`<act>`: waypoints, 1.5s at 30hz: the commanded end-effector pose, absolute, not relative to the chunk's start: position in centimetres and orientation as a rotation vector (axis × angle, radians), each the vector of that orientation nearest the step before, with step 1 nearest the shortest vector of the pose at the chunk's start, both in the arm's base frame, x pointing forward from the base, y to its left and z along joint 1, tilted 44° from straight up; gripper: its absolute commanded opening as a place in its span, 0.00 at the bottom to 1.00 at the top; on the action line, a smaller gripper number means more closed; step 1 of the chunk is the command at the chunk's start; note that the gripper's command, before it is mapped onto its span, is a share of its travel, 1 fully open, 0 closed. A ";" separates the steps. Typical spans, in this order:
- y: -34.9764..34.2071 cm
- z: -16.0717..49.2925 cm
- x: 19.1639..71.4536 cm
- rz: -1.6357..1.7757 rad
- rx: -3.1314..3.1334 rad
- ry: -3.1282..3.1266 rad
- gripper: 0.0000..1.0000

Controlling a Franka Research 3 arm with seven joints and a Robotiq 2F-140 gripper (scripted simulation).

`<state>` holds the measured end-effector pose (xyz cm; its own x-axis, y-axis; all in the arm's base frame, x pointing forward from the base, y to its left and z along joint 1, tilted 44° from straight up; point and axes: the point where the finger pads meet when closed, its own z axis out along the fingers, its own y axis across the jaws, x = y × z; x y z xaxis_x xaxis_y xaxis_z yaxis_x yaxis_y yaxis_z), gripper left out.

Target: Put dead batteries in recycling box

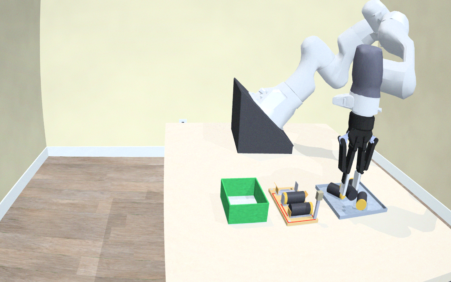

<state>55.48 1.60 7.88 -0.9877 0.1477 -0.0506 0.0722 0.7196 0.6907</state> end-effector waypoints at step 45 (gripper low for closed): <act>3.5 5.7 56.0 1.121 0.180 2.813 0.16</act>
<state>55.65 2.74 6.68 -0.9875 0.1506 -0.0459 0.0771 0.7168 0.6930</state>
